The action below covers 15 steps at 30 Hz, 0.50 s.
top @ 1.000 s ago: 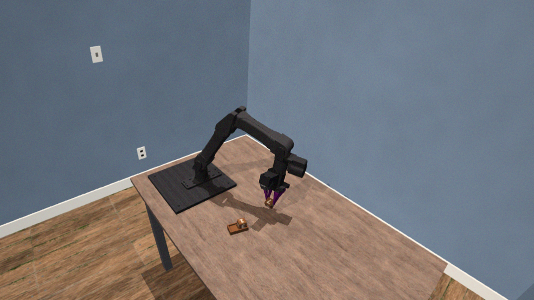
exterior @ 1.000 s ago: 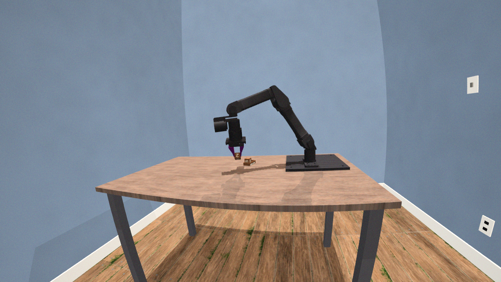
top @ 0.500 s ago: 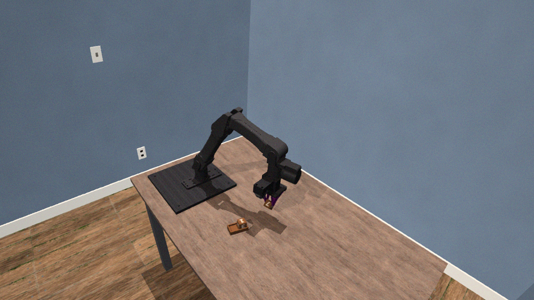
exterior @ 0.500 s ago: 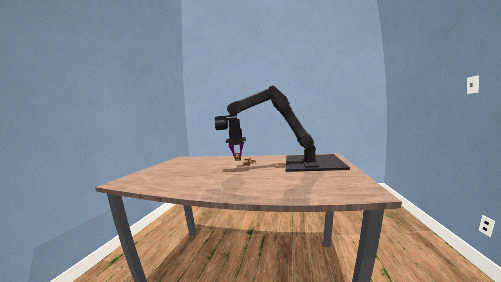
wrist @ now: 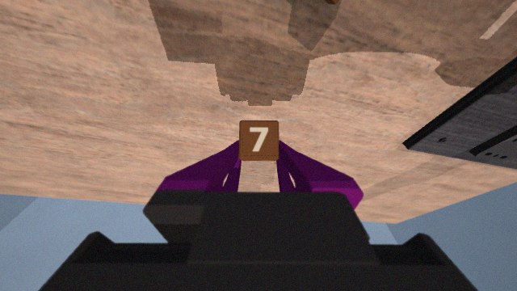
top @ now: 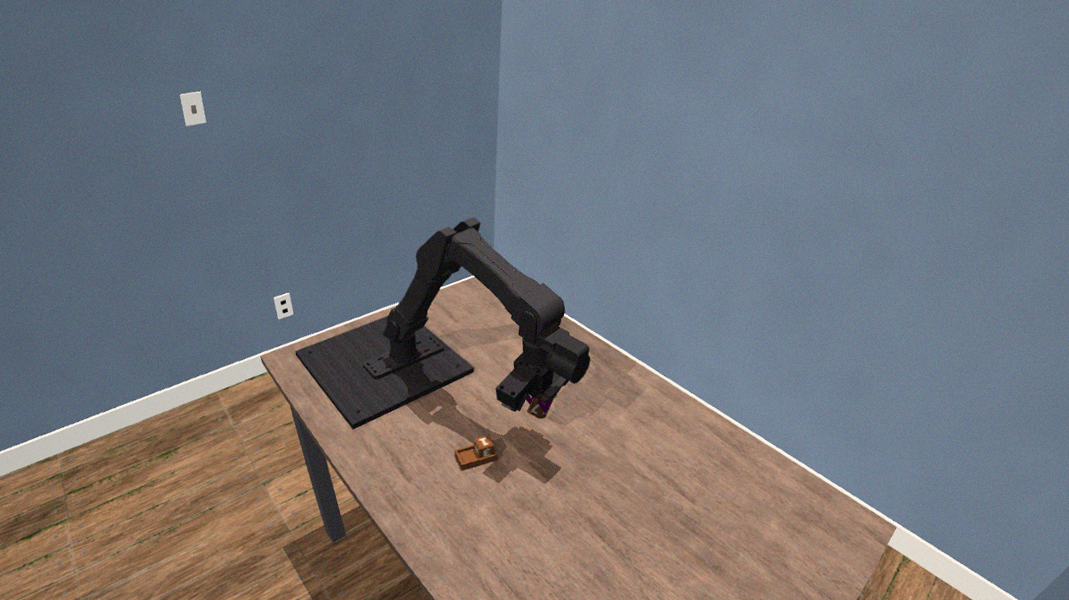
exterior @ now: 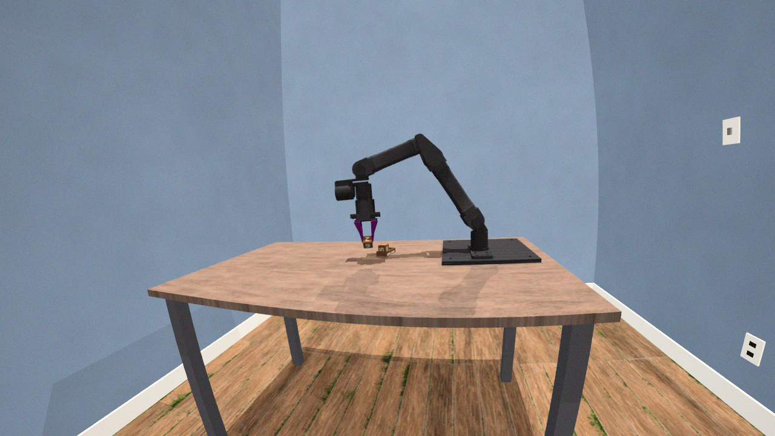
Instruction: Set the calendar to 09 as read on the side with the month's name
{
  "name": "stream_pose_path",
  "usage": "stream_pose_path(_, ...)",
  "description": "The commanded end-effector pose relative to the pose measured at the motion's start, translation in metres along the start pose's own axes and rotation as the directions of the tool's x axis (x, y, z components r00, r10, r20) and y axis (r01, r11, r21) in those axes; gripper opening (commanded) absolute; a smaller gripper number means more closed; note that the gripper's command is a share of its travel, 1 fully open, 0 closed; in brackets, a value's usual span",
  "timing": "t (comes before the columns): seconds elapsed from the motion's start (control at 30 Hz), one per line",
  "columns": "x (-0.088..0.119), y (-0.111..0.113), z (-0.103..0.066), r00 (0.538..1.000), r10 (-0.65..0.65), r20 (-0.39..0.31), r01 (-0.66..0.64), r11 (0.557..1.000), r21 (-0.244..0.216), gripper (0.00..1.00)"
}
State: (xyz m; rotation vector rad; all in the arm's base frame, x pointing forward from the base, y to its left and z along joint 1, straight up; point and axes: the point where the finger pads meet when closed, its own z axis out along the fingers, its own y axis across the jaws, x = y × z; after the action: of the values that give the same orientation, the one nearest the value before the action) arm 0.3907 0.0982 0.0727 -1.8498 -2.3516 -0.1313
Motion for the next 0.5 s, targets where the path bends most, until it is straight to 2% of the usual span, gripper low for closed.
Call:
stream_pose_path(0.0, 0.0116, 0.0022, -0.0075, 0.997, -0.034, -0.075, 0.033, 0.999, -0.022, 0.27)
stream_pose_path(0.23, 0.0113, 0.0020, -0.0071, 0.992, -0.036, -0.121, 0.034, 0.999, -0.020, 0.27)
stream_pose_path(0.47, 0.0096, 0.0020, -0.0067, 0.949, -0.039, -0.313, 0.034, 0.999, -0.020, 0.27)
